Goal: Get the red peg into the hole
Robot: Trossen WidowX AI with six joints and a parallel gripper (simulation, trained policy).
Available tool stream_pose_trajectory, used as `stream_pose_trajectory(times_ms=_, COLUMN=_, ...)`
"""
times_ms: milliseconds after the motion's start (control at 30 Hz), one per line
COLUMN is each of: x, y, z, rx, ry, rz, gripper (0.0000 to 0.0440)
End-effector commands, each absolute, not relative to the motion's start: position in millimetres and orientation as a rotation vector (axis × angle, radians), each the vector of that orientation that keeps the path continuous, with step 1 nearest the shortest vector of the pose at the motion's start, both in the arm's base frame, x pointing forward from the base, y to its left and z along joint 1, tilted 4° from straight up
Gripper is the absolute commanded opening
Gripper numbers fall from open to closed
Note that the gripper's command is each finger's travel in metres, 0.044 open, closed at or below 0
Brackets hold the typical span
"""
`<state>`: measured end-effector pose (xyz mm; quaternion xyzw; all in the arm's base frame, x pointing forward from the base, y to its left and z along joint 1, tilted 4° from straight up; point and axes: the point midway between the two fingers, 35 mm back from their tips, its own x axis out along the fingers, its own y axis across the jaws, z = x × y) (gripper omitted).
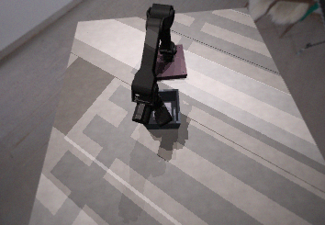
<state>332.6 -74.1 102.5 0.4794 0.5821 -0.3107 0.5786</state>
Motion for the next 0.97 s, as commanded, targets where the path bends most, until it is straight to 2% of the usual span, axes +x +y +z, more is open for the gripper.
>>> stream_pose_trajectory(times_ms=0, x=338.9, y=-77.3, z=114.6, rx=1.140, ry=1.346, rz=-0.691, gripper=0.0158)
stream_pose_trajectory(times_ms=200, x=346.8, y=-79.7, z=132.6, rx=1.179, ry=1.317, rz=-0.632, gripper=0.0164)
stream_pose_trajectory(times_ms=533, x=358.8, y=-83.7, z=148.7, rx=1.243, ry=1.289, rz=-0.539, gripper=0.0220)
stream_pose_trajectory(times_ms=933, x=371.0, y=-93.0, z=153.5, rx=1.257, ry=1.270, rz=-0.469, gripper=0.0212)
